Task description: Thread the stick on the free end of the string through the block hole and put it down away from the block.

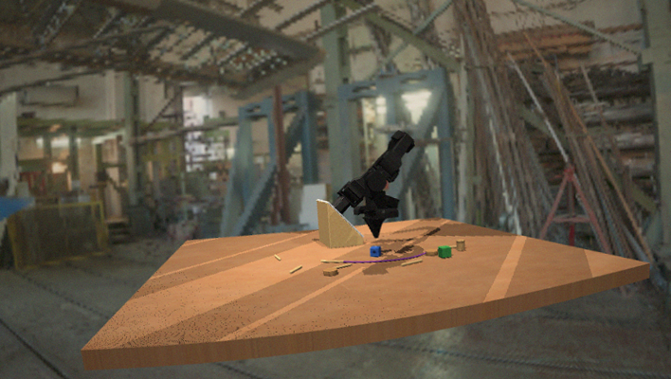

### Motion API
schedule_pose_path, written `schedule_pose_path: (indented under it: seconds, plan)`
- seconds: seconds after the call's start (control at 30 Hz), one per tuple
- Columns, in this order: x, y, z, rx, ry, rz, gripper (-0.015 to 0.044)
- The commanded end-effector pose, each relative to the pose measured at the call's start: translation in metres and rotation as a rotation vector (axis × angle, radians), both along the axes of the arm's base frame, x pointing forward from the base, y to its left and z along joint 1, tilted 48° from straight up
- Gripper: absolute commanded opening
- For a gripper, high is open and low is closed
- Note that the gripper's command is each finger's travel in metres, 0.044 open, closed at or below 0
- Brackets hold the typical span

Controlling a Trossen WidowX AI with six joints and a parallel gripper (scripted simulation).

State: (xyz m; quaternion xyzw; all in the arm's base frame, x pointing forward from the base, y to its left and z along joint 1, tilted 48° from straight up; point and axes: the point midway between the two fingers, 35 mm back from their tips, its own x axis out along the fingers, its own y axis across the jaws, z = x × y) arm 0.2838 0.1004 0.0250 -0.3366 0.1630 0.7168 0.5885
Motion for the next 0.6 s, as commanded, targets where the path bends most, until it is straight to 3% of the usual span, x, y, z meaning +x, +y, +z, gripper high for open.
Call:
schedule_pose_path:
  seconds: [0.0,0.03,0.33,0.4,0.57]
  plan:
    - [0.0000,-0.0001,0.0000,0.000,0.000,0.000,0.0000]
    - [0.0000,-0.0001,0.0000,0.000,0.000,0.000,0.0000]
    - [0.0000,0.0000,0.0000,0.000,0.000,0.000,0.0236]
    - [0.0000,0.0000,0.0000,0.000,0.000,0.000,0.0236]
    - [0.0000,0.0000,0.0000,0.000,0.000,0.000,0.0105]
